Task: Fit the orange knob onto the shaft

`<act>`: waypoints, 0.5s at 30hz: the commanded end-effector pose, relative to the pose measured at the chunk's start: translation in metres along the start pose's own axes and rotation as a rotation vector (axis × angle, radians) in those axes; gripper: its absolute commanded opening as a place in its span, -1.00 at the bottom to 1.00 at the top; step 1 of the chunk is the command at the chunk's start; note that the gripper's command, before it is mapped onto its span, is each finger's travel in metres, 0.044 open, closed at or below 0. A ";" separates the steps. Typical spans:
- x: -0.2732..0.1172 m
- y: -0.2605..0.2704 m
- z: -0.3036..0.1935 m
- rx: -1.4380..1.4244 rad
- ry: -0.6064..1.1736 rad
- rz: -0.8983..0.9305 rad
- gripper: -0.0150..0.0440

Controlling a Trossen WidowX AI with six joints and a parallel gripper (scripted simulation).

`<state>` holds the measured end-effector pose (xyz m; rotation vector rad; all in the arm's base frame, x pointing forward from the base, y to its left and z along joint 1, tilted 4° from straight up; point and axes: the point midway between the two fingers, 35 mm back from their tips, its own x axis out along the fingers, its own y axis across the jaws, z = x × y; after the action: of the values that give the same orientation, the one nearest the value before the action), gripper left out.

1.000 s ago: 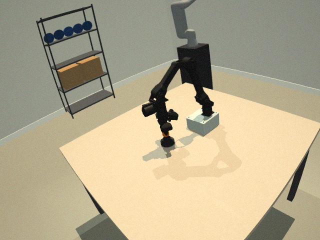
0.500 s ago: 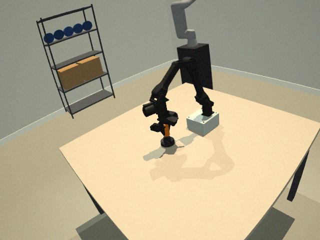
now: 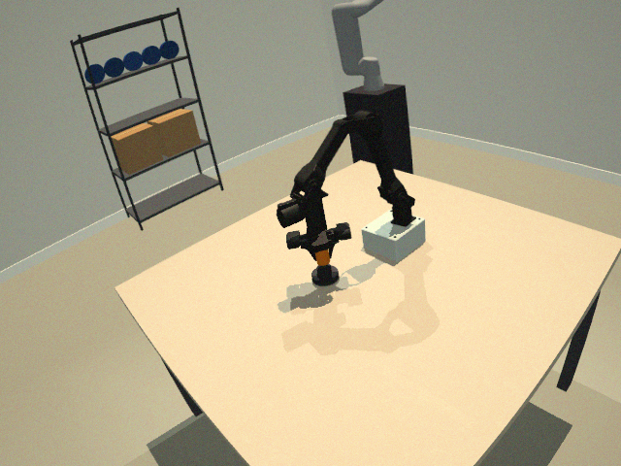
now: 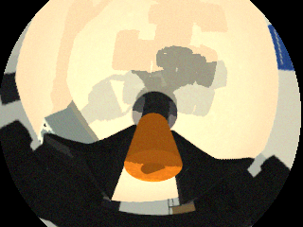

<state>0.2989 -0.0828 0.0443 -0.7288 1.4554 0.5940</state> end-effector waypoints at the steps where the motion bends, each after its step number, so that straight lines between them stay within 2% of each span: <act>1: -0.002 -0.003 0.002 0.511 -0.005 -0.004 -0.49; 8: -0.005 -0.006 0.003 0.988 -0.006 -0.003 -0.49; 15: -0.006 -0.007 0.002 1.034 -0.006 -0.003 -0.49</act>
<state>0.2996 -0.0832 0.0453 -0.0365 1.5328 -0.0725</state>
